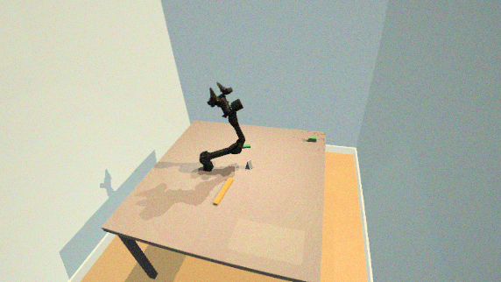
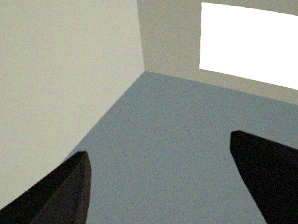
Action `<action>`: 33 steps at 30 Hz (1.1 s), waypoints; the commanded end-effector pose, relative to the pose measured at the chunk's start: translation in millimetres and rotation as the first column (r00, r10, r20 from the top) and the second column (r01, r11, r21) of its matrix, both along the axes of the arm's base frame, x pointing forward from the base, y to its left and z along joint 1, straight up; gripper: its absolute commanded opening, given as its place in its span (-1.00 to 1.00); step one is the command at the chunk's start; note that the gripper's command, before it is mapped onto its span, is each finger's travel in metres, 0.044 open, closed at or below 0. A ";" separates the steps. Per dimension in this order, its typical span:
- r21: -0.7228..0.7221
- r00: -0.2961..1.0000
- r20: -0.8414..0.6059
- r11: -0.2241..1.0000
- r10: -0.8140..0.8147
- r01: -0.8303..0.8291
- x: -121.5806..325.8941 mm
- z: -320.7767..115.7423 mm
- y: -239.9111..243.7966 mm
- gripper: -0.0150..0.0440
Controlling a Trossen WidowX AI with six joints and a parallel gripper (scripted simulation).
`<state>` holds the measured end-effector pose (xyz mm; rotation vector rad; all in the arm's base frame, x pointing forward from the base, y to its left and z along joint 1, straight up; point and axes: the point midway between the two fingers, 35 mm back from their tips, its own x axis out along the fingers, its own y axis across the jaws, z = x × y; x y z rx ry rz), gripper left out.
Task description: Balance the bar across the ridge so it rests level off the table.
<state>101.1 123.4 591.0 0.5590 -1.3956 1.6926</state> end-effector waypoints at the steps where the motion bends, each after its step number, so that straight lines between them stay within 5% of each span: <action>1: 0.049 0.996 0.069 0.997 0.053 -0.056 -31.8 2.5 -9.1 0.58; 17: 0.202 0.910 0.309 0.916 0.276 -0.346 -135.0 -3.5 -67.4 0.58; 33: 0.327 0.738 0.548 0.711 0.395 -0.623 -200.8 -33.9 -161.2 0.58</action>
